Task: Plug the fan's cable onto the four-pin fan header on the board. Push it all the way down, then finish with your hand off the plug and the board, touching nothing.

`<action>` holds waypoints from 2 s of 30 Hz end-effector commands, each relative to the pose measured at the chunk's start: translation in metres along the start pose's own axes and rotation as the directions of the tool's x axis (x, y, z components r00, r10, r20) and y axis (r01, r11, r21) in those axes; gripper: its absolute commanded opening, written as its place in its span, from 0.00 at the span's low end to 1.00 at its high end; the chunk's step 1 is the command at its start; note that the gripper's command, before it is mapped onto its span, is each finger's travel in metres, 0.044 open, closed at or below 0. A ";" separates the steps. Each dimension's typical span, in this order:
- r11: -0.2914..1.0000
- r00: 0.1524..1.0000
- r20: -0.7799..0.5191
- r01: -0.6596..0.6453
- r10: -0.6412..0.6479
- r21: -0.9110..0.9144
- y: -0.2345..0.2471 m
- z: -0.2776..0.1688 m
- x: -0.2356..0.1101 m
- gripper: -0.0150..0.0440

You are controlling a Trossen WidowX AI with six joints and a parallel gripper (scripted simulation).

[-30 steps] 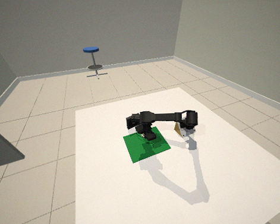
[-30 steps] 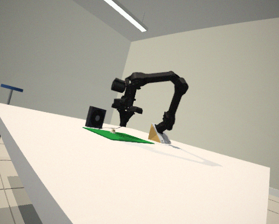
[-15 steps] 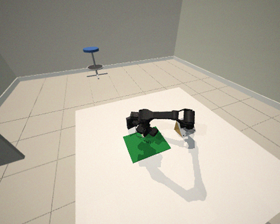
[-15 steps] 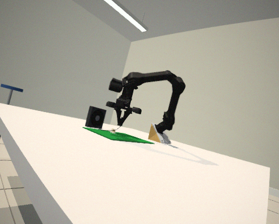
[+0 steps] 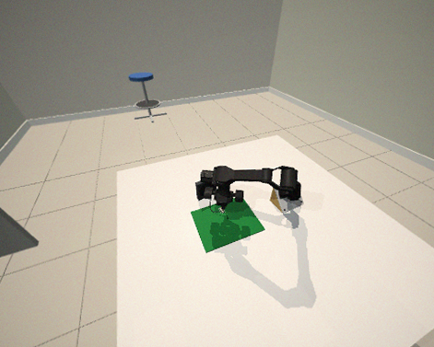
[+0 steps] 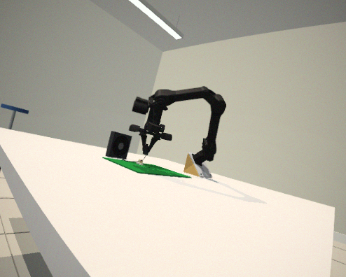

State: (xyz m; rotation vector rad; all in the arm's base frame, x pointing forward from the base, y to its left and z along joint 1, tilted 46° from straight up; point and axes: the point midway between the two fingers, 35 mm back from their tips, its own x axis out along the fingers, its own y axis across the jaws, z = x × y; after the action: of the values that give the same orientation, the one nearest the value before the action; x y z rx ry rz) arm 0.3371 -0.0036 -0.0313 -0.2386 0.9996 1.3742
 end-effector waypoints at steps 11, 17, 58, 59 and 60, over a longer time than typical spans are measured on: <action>0.890 1.000 -0.002 0.001 -0.002 -0.456 -0.009 -0.018 0.000 0.25; 0.847 1.000 -0.002 0.001 -0.002 -0.531 -0.010 -0.021 0.001 0.25; 0.848 1.000 -0.001 0.001 -0.002 -0.530 -0.008 -0.017 0.021 0.25; 0.849 1.000 -0.001 0.001 -0.002 -0.528 -0.009 -0.017 0.021 0.25; 0.850 1.000 -0.001 0.001 -0.002 -0.527 -0.009 -0.017 0.021 0.25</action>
State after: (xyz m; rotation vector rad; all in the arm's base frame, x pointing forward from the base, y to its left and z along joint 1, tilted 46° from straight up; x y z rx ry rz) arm 0.3336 -0.0024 -0.0596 -0.6583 0.5950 1.6345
